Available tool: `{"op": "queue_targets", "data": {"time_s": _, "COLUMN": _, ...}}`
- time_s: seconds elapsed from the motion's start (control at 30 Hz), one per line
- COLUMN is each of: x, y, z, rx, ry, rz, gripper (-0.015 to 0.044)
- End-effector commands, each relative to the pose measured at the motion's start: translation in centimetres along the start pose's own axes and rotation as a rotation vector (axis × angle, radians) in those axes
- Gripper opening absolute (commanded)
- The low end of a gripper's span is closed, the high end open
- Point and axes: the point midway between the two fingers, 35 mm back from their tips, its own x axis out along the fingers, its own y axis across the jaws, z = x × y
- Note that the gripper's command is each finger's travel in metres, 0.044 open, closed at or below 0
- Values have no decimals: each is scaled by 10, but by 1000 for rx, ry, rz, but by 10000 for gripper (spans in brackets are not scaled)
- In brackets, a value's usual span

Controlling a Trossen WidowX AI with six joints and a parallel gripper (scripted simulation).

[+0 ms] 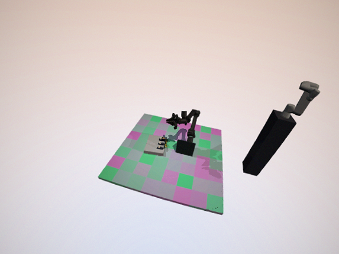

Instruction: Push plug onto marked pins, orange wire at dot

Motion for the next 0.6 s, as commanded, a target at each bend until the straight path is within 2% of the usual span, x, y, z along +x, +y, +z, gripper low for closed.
{"op": "queue_targets", "data": {"time_s": 0.0, "x": 9, "y": -24, "z": -8, "rx": 77, "ry": 12, "rz": -20, "gripper": 115}}
{"op": "queue_targets", "data": {"time_s": 0.57, "x": 26, "y": -135, "z": -48, "rx": 394, "ry": 20, "rz": -145, "gripper": 115}}
